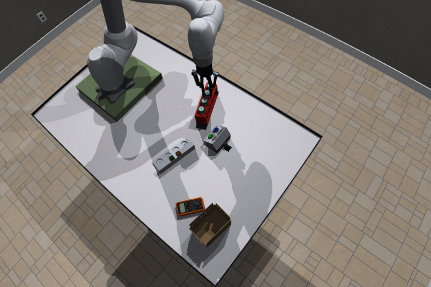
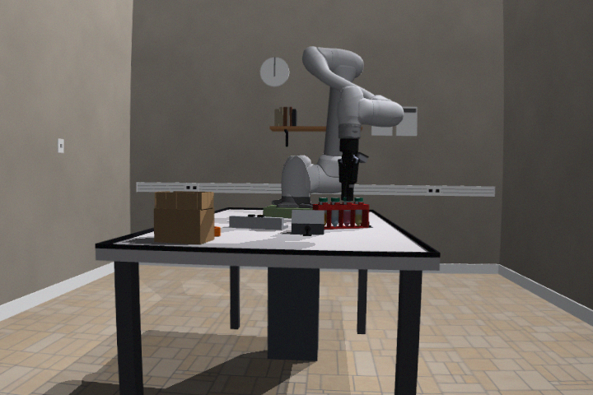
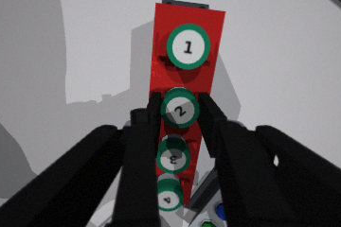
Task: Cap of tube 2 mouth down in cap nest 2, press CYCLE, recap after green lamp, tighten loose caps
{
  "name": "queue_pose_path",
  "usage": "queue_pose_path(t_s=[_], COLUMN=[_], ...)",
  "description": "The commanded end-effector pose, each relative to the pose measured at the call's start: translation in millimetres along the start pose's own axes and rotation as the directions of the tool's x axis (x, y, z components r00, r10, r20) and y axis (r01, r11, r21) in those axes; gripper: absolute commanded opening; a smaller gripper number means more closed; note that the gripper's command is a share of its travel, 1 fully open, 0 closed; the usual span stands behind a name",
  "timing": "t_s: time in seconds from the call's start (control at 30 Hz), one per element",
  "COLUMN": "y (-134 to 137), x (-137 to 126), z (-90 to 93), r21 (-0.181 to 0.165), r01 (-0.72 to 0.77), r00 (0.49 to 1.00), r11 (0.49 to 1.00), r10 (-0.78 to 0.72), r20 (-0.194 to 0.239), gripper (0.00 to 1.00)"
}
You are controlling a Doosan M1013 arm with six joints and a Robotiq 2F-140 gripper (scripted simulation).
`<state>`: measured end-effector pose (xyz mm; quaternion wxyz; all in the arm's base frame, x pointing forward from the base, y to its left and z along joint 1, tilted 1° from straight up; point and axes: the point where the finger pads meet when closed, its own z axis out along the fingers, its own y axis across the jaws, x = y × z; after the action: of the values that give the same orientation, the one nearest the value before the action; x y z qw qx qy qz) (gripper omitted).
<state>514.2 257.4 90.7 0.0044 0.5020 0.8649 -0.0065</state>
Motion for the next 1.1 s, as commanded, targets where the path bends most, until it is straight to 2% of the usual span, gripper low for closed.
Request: queue_pose_path(t_s=[0.0,0.13,0.43,0.47,0.8,0.87,0.93,1.0,1.07], y=[0.4,0.4,0.4,0.4,0.4,0.4,0.4,0.4,0.4], x=[-0.2,-0.2,-0.2,-0.2,-0.2,-0.2,-0.2,-0.2,-0.2], z=[-0.7,-0.7,-0.9,-0.8,-0.8,-0.8,-0.8,-0.8,-0.8], r21=[-0.008,-0.012,-0.012,-0.012,-0.012,-0.008,-0.008,-0.004,-0.001], r01=[0.272,0.410,0.410,0.410,0.410,0.253,0.253,0.089,-0.011], r00=[0.962,0.912,0.912,0.912,0.912,0.967,0.967,0.996,1.000], r11=[0.962,0.912,0.912,0.912,0.912,0.967,0.967,0.996,1.000], r10=[-0.272,-0.410,-0.410,-0.410,-0.410,-0.253,-0.253,-0.089,0.011], r20=[-0.024,-0.023,-0.023,-0.023,-0.022,-0.024,-0.024,-0.025,-0.026], gripper=[0.30,0.30,0.30,0.41,0.41,0.41,0.41,0.41,0.41])
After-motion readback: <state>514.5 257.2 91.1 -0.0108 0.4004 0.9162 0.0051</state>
